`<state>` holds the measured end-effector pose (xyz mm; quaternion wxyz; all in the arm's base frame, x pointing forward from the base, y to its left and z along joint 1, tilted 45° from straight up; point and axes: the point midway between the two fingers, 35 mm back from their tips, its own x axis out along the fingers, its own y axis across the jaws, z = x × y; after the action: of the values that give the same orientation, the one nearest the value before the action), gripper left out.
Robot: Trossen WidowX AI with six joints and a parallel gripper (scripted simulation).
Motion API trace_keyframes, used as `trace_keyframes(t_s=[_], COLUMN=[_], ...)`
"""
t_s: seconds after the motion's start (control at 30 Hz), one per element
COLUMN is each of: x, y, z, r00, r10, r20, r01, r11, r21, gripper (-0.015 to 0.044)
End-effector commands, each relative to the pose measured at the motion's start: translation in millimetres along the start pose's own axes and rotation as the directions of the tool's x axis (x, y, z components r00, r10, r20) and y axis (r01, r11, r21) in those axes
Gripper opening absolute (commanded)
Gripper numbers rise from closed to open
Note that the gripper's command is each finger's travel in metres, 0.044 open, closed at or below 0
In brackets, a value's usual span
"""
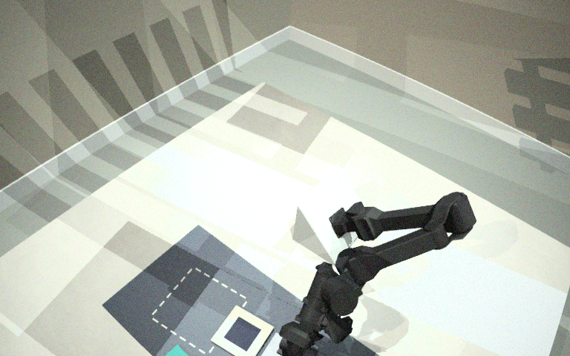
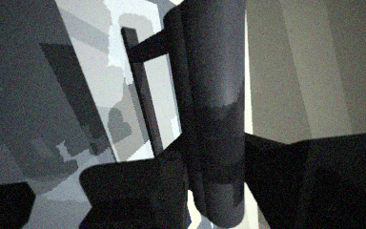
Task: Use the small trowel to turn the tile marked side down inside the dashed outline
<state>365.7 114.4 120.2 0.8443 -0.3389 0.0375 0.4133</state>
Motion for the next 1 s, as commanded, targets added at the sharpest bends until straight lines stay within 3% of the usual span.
trace_keyframes(t_s=[0.0, 0.97], x=[2.4, 10.1], y=[2.7, 15.8], z=[-2.4, -27.3], r00=[1.0, 1.0], r10=[-0.014, -0.013], r20=[-0.007, -0.007], r01=[0.014, 0.013], r11=[1.0, 1.0], r21=[0.004, 0.004], gripper=[0.0, 0.0])
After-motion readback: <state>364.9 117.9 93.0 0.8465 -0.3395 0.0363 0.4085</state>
